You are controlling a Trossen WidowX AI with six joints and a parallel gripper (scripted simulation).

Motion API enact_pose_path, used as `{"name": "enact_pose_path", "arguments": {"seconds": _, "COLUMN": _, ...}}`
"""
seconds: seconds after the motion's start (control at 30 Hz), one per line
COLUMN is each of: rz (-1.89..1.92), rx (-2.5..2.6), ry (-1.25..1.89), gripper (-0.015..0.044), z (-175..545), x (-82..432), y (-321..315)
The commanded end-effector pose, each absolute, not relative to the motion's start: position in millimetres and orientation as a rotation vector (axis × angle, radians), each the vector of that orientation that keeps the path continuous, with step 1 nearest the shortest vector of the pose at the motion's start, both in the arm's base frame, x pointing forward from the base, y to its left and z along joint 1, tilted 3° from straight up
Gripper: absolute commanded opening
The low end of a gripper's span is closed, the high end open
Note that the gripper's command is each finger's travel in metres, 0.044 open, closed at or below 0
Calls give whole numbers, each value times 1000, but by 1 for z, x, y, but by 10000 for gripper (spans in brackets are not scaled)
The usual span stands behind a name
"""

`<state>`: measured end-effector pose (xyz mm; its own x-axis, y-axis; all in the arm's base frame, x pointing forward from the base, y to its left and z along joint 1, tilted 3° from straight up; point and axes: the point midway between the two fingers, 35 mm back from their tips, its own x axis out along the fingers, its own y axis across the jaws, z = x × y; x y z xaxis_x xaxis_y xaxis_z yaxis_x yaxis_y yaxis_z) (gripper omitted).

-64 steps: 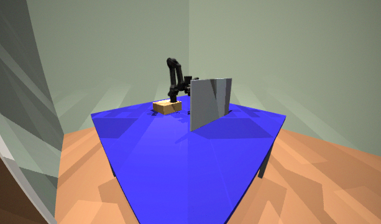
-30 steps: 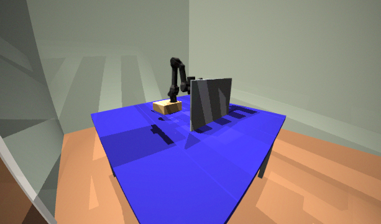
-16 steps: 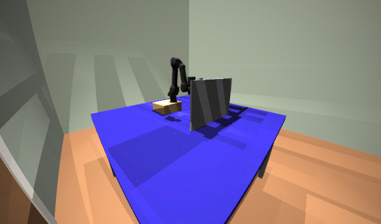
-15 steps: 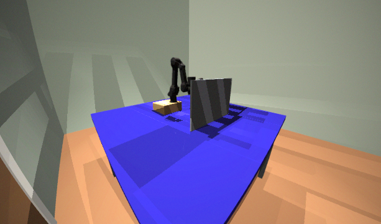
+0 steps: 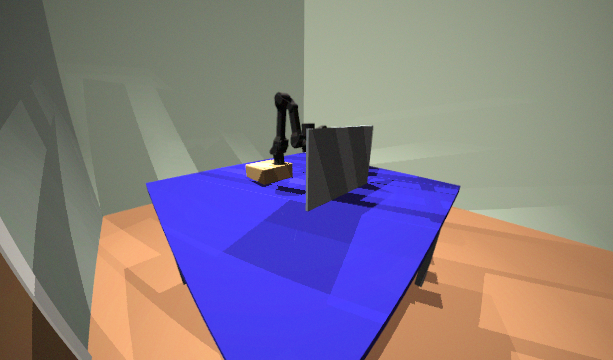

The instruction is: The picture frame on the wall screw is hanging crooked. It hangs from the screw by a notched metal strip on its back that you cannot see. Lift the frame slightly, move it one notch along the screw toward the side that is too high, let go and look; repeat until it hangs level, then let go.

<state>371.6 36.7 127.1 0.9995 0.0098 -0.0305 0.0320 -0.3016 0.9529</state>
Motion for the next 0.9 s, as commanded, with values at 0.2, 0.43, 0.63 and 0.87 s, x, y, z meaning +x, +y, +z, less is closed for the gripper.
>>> {"name": "enact_pose_path", "arguments": {"seconds": 0.2, "rz": -20, "rx": 1874, "ry": 31, "gripper": 0, "z": 128, "x": 372, "y": 37}}
{"name": "enact_pose_path", "arguments": {"seconds": 0.43, "rz": -20, "rx": 1874, "ry": 31, "gripper": 0, "z": 130, "x": 372, "y": 36}}
{"name": "enact_pose_path", "arguments": {"seconds": 0.63, "rz": -20, "rx": 1874, "ry": 31, "gripper": 0, "z": 132, "x": 372, "y": 35}}
{"name": "enact_pose_path", "arguments": {"seconds": 0.87, "rz": -20, "rx": 1874, "ry": 31, "gripper": 0, "z": 134, "x": 372, "y": 35}}
